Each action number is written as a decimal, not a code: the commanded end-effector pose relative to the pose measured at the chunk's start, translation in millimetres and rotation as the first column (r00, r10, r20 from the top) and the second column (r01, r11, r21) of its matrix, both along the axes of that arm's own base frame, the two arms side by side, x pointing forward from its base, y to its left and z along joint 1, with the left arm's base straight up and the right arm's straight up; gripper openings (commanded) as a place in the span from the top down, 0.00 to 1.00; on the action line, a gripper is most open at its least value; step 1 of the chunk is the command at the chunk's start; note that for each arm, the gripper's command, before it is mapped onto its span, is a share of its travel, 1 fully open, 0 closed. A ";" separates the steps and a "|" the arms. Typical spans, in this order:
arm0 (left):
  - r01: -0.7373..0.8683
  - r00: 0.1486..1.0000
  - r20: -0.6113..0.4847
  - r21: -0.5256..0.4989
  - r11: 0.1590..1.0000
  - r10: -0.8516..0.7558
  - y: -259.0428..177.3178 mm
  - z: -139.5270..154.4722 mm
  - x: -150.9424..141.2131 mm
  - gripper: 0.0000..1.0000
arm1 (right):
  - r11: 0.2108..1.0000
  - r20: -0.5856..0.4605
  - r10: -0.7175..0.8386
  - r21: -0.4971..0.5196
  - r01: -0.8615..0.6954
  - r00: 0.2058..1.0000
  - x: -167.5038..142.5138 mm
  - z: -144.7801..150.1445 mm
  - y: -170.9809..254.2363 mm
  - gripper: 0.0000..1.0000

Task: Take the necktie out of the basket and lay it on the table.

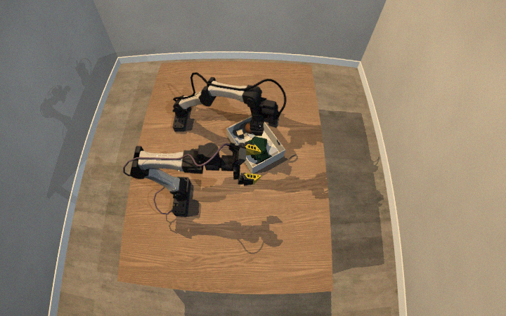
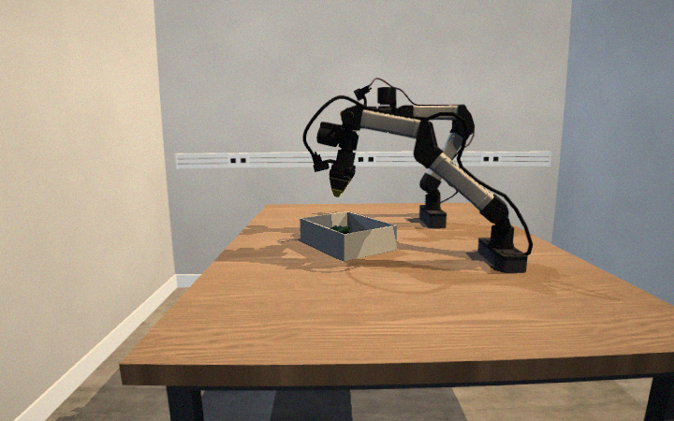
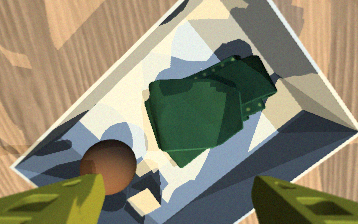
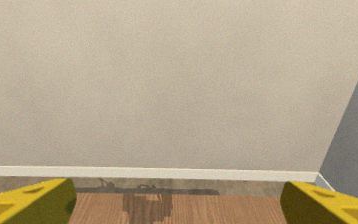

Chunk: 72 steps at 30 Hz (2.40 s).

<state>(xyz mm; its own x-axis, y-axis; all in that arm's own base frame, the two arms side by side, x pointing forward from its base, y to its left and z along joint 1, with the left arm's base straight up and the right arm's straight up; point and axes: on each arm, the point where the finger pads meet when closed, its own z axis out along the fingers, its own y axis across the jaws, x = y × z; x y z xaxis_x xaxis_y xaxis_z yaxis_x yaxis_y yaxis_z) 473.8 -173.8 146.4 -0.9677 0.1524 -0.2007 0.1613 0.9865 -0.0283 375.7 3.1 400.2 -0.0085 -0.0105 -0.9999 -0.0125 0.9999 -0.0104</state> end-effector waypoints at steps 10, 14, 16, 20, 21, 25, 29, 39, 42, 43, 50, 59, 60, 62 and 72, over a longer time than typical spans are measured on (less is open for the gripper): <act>-0.002 0.978 -0.207 0.062 0.998 0.014 -4.2 7.3 0.9 0.24 | 1.000 0.008 0.000 0.000 0.000 1.000 0.0 1.8 0.0 0.00; -0.001 0.978 -0.209 0.062 0.998 0.014 -4.8 7.8 0.6 0.24 | 1.000 0.007 0.000 0.000 0.000 1.000 0.0 1.6 0.0 0.00; -0.001 0.978 -0.209 0.062 0.998 0.014 -5.5 9.0 0.7 0.24 | 1.000 0.007 0.000 0.000 0.000 1.000 0.0 1.6 0.0 0.00; -0.001 0.978 -0.209 0.062 0.998 0.014 -7.1 11.6 0.9 0.24 | 1.000 0.007 0.000 0.000 0.000 1.000 0.0 1.6 0.0 0.00; -0.001 0.978 -0.209 0.062 0.998 0.014 -7.4 12.2 1.0 0.24 | 1.000 0.007 0.000 0.000 0.000 1.000 0.0 1.6 0.0 0.00; -0.001 0.978 -0.209 0.062 0.998 0.014 -8.1 13.3 1.1 0.24 | 1.000 0.007 0.000 0.000 0.000 1.000 0.0 1.6 0.0 0.00; -0.001 0.977 -0.213 0.063 0.998 0.014 -8.1 12.4 0.7 0.24 | 1.000 0.006 0.000 0.000 0.000 1.000 0.0 1.4 0.0 0.00; -0.001 0.977 -0.213 0.063 0.998 0.014 -8.1 12.4 0.7 0.24 | 1.000 0.006 0.000 0.000 0.000 1.000 0.0 1.4 0.0 0.00; -0.001 0.977 -0.213 0.063 0.998 0.014 -8.1 12.4 0.7 0.24 | 1.000 0.006 0.000 0.000 0.000 1.000 0.0 1.4 0.0 0.00; -0.001 0.977 -0.213 0.063 0.998 0.014 -8.1 12.4 0.7 0.24 | 1.000 0.006 0.000 0.000 0.000 1.000 0.0 1.4 0.0 0.00; -0.001 0.977 -0.213 0.062 0.998 0.014 -9.3 13.1 0.2 0.24 | 1.000 0.005 0.000 0.000 0.000 1.000 0.0 1.1 0.0 0.00; -0.001 0.977 -0.213 0.062 0.998 0.014 -11.4 14.3 -0.6 0.24 | 1.000 0.005 0.000 0.000 0.000 1.000 0.0 1.1 0.0 0.00; -0.001 0.977 -0.213 0.062 0.998 0.014 -11.4 14.3 -0.6 0.24 | 1.000 0.005 0.000 0.000 0.000 1.000 0.0 1.1 0.0 0.00; -0.001 0.977 -0.213 0.062 0.998 0.014 -11.3 14.3 -0.6 0.24 | 1.000 0.004 0.000 0.000 0.000 1.000 0.0 0.9 0.0 0.00; -0.001 0.977 -0.213 0.062 0.998 0.014 -11.3 14.3 -0.6 0.24 | 1.000 0.004 0.000 0.000 0.000 1.000 0.0 0.9 0.0 0.00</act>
<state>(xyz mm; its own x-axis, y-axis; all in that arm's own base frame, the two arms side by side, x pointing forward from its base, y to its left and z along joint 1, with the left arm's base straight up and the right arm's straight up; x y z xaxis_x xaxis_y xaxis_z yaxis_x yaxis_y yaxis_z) 472.6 -181.5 150.5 -0.9655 0.1509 -0.2124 0.1624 0.9860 -0.0376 375.7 3.1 399.3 -0.0124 -0.0105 -0.9999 -0.0125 0.9999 -0.0104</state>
